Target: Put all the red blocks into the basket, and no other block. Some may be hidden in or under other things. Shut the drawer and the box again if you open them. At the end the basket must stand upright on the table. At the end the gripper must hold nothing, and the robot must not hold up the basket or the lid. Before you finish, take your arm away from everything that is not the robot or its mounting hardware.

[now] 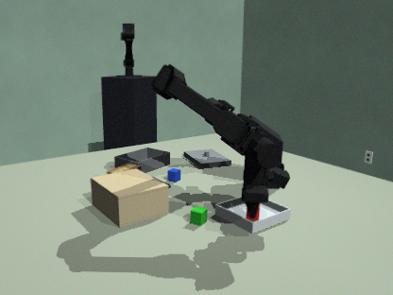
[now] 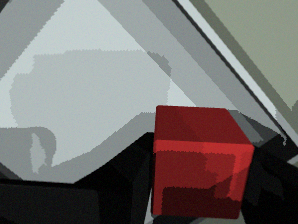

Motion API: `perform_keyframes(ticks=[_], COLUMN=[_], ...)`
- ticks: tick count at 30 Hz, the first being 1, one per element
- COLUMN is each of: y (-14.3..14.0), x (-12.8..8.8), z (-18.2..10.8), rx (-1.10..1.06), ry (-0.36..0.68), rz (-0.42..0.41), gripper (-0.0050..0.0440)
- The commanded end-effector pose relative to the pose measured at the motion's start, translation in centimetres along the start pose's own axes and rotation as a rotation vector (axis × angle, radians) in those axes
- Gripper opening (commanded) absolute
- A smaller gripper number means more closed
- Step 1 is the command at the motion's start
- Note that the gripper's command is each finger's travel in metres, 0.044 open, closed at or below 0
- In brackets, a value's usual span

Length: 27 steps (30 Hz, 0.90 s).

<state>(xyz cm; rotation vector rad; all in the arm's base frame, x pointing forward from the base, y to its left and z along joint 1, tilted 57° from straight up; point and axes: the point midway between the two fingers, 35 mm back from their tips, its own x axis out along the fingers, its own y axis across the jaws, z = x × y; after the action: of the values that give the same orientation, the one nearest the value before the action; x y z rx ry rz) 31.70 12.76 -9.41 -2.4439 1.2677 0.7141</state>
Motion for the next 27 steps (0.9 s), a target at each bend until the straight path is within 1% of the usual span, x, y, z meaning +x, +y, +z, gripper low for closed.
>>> perform_keyframes(ticks=[1, 7, 13, 14, 23, 25, 27], y=[0.2, 0.2, 0.2, 0.2, 0.2, 0.2, 0.2], x=[0.6, 1.2, 1.2, 1.2, 1.2, -0.2, -0.2], z=[0.0, 0.0, 0.0, 0.0, 0.0, 0.0, 0.0], rx=[-0.005, -0.005, -0.005, -0.005, -0.005, -0.005, -0.005], ry=[0.003, 0.003, 0.003, 0.003, 0.003, 0.003, 0.003], rz=[0.004, 0.004, 0.004, 0.004, 0.004, 0.004, 0.004], gripper=[0.0000, 0.0000, 0.0000, 0.0228, 0.0228, 0.0228, 0.0228])
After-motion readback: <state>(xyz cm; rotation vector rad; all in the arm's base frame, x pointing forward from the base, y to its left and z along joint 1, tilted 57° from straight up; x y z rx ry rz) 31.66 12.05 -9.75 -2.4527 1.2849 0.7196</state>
